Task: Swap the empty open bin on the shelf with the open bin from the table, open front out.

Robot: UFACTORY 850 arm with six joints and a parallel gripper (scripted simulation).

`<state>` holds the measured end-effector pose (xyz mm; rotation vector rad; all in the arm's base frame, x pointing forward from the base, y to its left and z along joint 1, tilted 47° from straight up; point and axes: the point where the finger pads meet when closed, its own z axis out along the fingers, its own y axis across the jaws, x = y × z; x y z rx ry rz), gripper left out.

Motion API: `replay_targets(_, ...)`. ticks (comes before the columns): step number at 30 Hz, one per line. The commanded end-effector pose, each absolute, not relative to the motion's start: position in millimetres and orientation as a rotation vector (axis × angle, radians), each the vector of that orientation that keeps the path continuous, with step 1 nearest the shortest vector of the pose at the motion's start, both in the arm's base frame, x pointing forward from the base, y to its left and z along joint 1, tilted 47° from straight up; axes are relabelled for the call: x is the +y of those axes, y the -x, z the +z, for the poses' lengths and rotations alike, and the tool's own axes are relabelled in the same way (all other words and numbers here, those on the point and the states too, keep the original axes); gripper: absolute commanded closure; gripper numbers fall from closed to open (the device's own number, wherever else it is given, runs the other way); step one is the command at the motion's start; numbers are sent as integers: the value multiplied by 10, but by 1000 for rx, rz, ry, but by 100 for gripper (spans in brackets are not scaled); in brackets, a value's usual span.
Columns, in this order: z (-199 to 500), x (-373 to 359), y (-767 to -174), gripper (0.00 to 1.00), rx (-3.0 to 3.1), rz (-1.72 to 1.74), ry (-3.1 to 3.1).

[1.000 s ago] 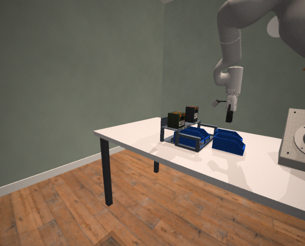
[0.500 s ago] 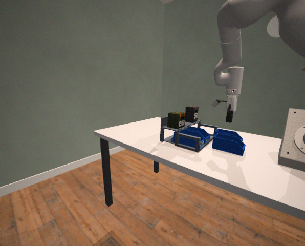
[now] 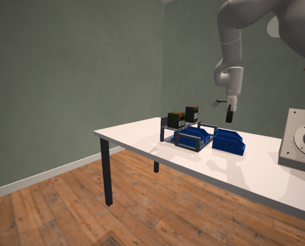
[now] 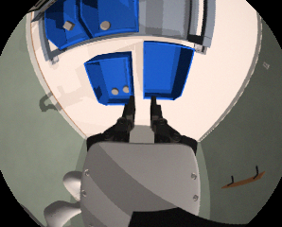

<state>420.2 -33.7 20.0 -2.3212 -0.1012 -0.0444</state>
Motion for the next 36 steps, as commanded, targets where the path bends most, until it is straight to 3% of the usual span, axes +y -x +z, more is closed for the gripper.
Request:
replay_targets(1, 186, -325, -4209, 74, -101, -46, 2322)
replay_targets(36, -180, 64, -4207, 74, -101, -46, 2322)
